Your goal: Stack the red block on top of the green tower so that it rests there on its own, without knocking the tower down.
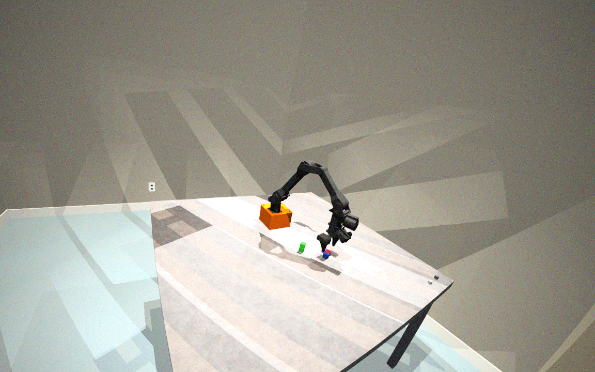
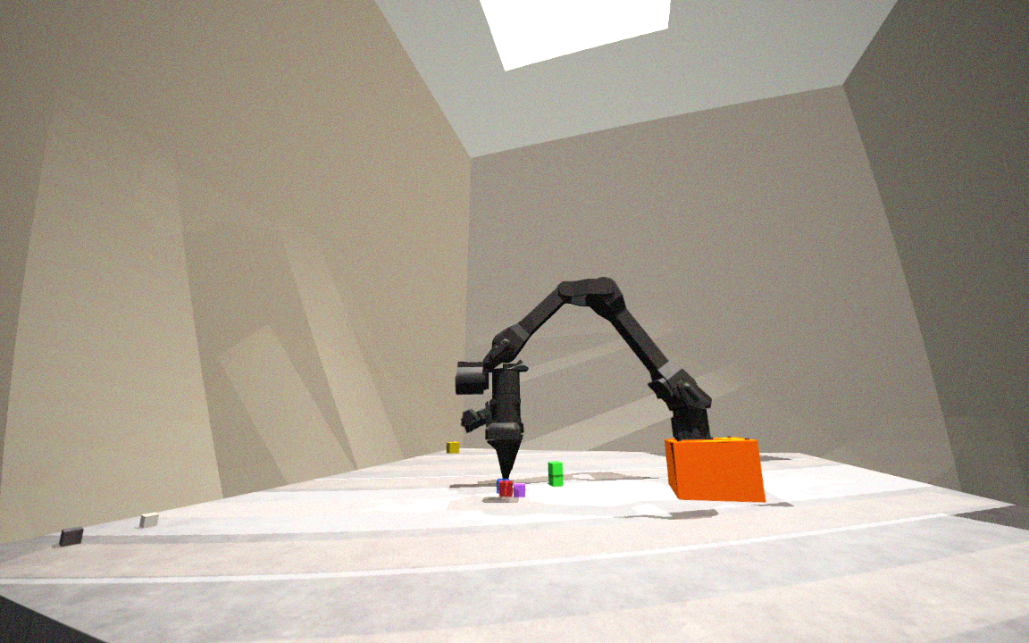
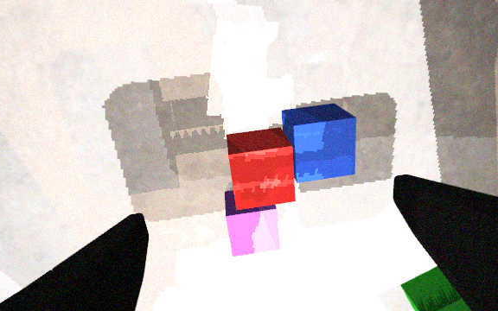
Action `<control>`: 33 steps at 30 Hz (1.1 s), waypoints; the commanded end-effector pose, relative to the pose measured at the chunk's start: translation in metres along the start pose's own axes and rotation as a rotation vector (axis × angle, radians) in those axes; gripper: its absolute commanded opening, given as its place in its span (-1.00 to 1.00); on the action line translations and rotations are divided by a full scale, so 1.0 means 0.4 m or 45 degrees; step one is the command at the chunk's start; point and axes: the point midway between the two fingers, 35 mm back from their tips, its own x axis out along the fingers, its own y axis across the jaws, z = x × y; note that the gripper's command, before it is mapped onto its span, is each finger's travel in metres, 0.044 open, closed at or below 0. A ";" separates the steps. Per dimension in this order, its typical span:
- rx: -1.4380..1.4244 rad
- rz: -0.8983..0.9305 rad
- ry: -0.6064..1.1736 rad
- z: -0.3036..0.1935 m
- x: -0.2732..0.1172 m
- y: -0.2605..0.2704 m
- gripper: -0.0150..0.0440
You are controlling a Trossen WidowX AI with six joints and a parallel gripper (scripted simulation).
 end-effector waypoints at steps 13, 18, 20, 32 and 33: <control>0.004 0.006 -0.014 0.006 0.047 0.001 1.00; 0.004 0.006 -0.014 0.005 0.068 0.001 1.00; 0.004 0.006 -0.014 0.005 0.076 0.001 1.00; 0.004 0.006 -0.014 0.005 0.082 0.001 1.00; 0.004 0.006 -0.014 0.005 0.082 0.001 1.00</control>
